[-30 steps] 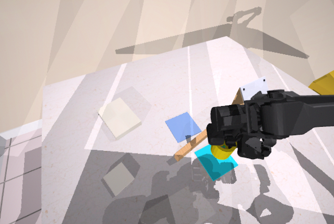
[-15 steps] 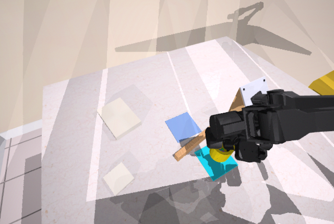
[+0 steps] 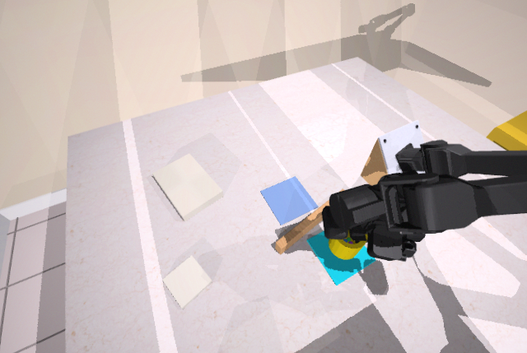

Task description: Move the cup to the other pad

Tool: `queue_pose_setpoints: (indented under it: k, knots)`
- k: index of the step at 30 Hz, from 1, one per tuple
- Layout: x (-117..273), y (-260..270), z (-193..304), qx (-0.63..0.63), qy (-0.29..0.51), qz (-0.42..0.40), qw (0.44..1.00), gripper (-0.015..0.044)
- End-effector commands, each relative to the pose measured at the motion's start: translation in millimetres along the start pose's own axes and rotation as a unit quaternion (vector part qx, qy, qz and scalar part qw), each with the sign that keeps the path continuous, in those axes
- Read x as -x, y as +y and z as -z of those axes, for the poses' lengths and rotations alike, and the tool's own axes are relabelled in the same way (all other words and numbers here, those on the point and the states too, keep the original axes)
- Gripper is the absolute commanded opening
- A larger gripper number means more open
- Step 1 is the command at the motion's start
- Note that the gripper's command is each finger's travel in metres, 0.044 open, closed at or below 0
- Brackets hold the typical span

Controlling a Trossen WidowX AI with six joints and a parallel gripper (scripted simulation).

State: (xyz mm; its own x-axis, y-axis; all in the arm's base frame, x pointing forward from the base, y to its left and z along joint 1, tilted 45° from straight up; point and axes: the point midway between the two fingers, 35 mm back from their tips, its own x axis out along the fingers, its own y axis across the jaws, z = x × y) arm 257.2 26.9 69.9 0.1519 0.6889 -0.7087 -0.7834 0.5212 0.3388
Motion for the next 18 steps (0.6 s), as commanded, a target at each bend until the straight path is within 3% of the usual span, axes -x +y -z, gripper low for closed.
queue_pose_setpoints:
  k: [1,18]
  knots:
    - [-5.8,1.3,0.6,-0.003,-0.002,-0.002,1.000,0.0000]
    - [-14.0,1.6,-0.4,0.000,-0.001,-0.001,1.000,0.0000]
